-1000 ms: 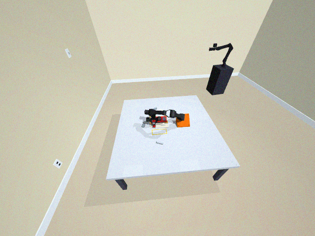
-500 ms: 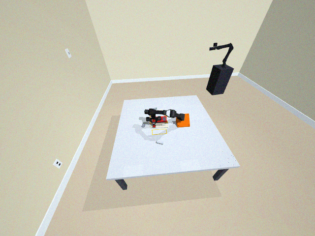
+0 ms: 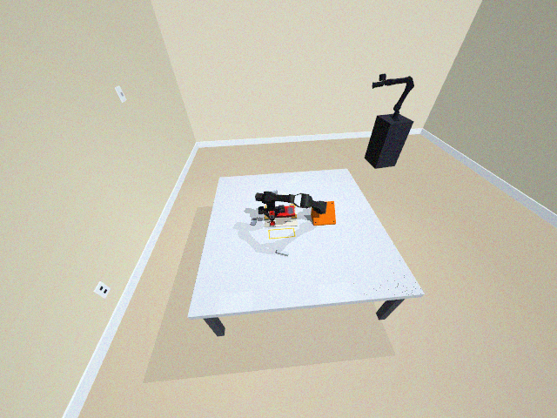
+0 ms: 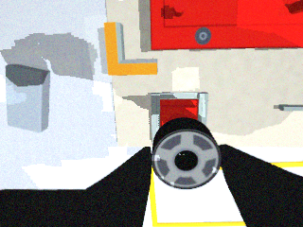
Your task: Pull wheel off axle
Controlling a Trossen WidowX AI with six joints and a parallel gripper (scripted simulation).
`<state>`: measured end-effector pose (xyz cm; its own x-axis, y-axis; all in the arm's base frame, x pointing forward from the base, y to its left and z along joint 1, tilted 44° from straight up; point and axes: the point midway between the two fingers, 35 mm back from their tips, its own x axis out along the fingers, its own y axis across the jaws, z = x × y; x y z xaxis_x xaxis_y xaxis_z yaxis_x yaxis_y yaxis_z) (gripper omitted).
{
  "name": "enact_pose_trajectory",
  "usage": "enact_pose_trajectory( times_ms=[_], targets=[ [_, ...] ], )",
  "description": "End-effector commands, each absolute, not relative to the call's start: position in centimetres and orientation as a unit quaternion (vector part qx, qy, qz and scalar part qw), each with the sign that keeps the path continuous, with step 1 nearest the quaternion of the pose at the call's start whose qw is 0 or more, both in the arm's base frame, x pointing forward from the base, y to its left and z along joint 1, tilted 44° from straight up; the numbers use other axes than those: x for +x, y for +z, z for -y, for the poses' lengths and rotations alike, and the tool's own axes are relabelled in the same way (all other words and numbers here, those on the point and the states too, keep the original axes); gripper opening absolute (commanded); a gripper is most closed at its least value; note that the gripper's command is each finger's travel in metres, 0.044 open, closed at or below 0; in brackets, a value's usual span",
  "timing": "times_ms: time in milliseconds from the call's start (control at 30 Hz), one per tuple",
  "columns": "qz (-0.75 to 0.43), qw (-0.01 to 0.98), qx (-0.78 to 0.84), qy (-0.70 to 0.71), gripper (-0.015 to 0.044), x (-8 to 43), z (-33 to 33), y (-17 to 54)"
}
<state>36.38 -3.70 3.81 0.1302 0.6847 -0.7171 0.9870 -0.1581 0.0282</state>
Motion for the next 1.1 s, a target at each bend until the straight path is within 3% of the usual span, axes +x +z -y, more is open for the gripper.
enact_pose_trajectory(
  times_ms=[0, 833, 1067],
  targets=[
    [-0.594, 0.265, 0.703, -0.287, 0.0000, 36.3, 3.8, 3.9],
    [-0.594, 0.265, 0.703, -0.288, 0.0000, 35.8, 6.5, 6.8],
    [-0.593, 0.262, 0.705, -0.289, 0.0000, 35.2, 4.5, 7.9]
  ],
)
